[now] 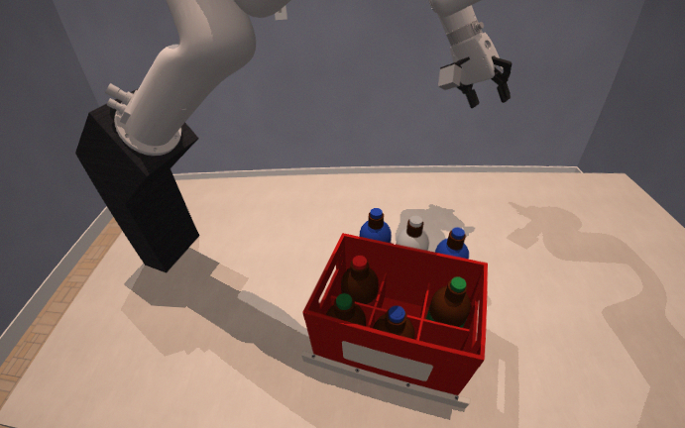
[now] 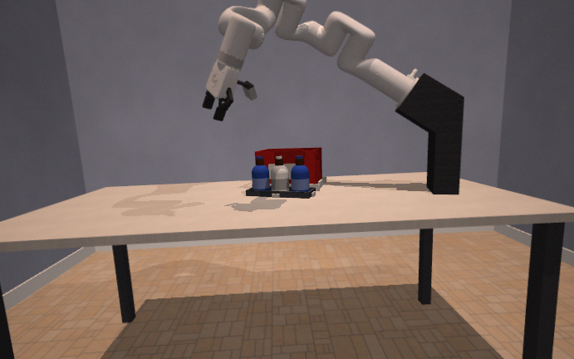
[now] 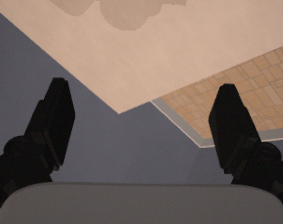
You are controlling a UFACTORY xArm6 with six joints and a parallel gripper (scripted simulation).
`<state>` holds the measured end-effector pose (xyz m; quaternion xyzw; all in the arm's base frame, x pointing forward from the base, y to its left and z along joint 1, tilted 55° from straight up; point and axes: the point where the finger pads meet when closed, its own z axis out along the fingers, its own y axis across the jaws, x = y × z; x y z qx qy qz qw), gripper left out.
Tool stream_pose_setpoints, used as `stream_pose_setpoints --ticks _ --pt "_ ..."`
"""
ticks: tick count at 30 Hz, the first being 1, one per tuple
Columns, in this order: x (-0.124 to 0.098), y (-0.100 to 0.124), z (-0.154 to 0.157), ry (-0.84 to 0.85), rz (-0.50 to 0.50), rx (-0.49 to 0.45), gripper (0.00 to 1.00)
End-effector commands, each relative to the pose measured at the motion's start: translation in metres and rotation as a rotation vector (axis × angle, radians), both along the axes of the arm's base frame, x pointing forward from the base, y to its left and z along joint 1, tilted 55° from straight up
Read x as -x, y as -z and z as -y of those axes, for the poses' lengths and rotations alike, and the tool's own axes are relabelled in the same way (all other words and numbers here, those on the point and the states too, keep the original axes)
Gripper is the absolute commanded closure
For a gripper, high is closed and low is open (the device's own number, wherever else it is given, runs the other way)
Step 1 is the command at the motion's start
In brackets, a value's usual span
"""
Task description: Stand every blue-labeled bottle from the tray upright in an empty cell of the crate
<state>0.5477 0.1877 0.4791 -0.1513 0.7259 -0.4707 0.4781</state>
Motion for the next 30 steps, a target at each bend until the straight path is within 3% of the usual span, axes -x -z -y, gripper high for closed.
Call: stream_pose_setpoints --ticks 1,20,27,30 --pt "0.0 -0.002 -0.001 -0.002 0.002 -0.002 0.0" --pt "0.0 0.0 0.002 0.001 -0.004 -0.007 0.0" --pt "0.004 0.037 0.052 0.056 -0.118 -0.121 0.0" --pt "0.011 0.06 0.083 0.093 -0.182 -0.211 0.0"
